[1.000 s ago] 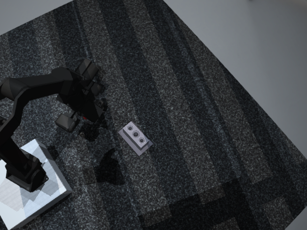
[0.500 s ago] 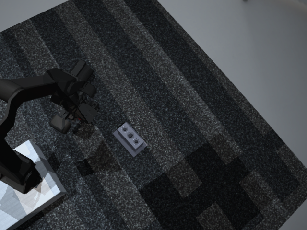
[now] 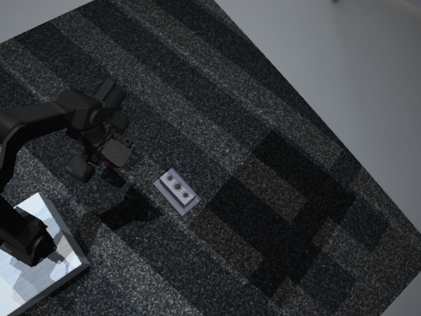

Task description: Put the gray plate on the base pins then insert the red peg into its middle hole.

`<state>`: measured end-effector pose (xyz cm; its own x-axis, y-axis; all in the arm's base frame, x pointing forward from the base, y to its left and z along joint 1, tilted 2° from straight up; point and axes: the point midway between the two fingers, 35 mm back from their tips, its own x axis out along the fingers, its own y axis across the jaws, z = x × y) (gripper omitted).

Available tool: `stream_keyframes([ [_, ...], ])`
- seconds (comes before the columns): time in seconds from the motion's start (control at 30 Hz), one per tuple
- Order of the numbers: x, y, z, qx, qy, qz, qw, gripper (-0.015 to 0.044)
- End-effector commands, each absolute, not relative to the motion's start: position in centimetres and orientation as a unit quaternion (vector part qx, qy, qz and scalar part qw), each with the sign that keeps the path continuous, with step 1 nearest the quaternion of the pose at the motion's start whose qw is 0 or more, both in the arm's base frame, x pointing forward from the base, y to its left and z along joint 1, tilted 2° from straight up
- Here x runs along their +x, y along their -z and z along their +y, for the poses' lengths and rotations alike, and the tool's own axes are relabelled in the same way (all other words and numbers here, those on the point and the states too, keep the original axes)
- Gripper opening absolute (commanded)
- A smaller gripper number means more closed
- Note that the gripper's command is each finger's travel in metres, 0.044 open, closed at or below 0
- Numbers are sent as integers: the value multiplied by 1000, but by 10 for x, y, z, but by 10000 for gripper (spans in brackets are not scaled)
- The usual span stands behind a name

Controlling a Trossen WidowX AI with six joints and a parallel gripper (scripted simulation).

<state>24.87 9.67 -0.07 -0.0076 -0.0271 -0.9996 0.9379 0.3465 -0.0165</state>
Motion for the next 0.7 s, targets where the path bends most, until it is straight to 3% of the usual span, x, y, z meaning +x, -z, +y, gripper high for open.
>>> stream_keyframes([
  [0.0, 253, -13, 99, 399, 408, 575, 587, 0],
  [0.67, 257, -53, 95, 395, 411, 577, 585, 0],
])
